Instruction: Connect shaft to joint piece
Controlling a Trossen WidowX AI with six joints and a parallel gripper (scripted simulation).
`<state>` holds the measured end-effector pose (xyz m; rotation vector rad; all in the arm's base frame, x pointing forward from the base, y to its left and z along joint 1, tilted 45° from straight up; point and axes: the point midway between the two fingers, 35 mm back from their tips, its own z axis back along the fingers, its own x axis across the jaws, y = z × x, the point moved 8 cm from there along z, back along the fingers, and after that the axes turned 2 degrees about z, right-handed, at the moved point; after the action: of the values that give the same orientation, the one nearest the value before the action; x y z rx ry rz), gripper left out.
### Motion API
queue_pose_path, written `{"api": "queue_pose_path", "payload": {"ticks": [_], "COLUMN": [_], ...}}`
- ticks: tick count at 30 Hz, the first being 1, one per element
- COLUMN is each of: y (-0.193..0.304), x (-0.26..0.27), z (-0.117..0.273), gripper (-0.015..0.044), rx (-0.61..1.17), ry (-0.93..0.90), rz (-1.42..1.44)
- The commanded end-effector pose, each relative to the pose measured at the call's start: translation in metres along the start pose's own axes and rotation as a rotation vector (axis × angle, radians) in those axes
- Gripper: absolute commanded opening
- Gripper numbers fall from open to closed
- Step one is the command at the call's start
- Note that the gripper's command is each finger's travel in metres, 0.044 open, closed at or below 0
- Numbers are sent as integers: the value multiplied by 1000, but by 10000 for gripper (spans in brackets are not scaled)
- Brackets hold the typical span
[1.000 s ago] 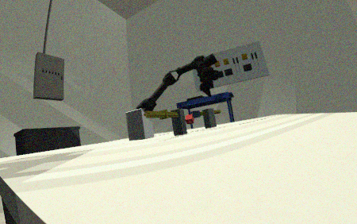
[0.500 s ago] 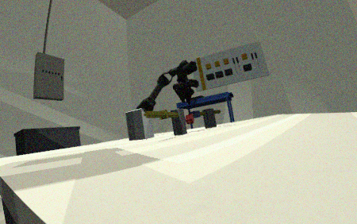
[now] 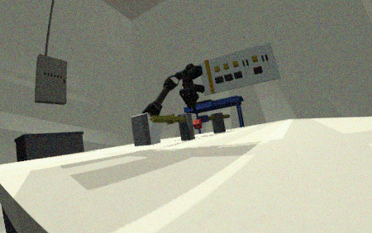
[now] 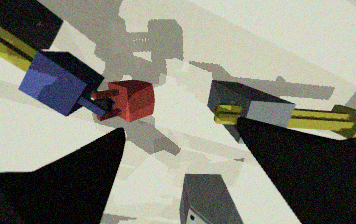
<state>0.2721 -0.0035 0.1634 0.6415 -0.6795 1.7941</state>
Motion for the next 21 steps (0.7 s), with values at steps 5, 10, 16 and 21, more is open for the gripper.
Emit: {"api": "queue_pose_path", "payload": {"ticks": [5, 10, 16, 21], "y": [1, 2, 2, 2], "x": [-4, -6, -9, -11], "z": [-4, -6, -9, -10], "gripper": [440, 440, 440, 440], "rx": [-1, -8, -20, -34], "ry": [-40, -61, -85, -104], "rz": [207, 337, 494, 624]}}
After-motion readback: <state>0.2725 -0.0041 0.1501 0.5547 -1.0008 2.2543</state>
